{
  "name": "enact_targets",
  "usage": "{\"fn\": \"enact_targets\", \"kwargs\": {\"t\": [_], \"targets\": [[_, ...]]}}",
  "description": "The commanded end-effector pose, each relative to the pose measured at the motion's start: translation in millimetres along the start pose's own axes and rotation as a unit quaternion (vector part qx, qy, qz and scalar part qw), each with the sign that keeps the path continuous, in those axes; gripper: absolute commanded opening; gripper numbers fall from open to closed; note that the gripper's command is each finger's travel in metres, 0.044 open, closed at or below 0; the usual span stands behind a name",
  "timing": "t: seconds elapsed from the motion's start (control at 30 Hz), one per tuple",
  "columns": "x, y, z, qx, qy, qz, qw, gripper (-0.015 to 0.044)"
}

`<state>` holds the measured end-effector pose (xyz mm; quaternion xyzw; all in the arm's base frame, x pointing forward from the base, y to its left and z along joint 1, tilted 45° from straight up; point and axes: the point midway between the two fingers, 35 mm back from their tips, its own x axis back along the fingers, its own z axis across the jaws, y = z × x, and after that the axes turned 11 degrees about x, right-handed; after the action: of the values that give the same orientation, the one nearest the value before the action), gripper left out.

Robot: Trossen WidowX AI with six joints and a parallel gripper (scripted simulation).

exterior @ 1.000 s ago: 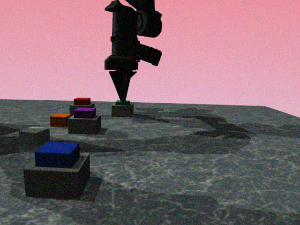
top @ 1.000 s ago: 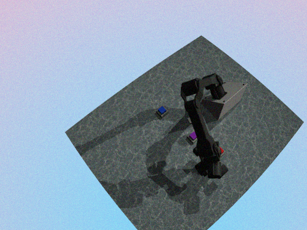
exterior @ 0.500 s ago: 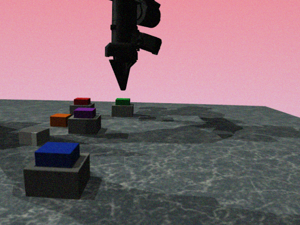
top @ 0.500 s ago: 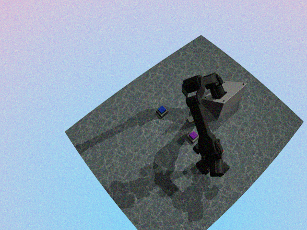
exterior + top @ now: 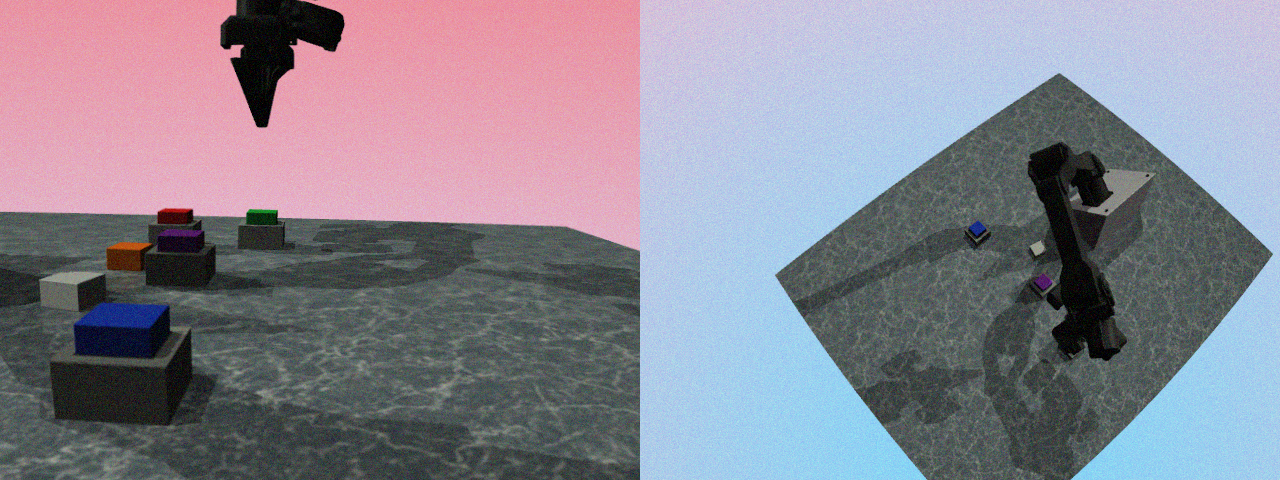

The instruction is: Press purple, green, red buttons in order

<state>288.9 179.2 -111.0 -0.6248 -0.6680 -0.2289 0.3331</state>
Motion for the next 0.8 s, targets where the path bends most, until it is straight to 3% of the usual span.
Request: {"fn": "enact_targets", "kwargs": {"t": [0.0, 0.17, 0.37, 0.5, 0.77], "targets": [[1, -38, 7, 0.005, -0.002, 0.008, 1.000, 0.0020], [-1, -90, 7, 0.006, -0.003, 0.010, 1.000, 0.0020], [-5, -92, 7, 0.006, -0.003, 0.010, 1.000, 0.0020], [-60, -93, 6, 0.006, -0.004, 0.010, 1.000, 0.0020], [-65, -93, 6, 0.005, -0.004, 0.010, 1.000, 0.0020]]}}
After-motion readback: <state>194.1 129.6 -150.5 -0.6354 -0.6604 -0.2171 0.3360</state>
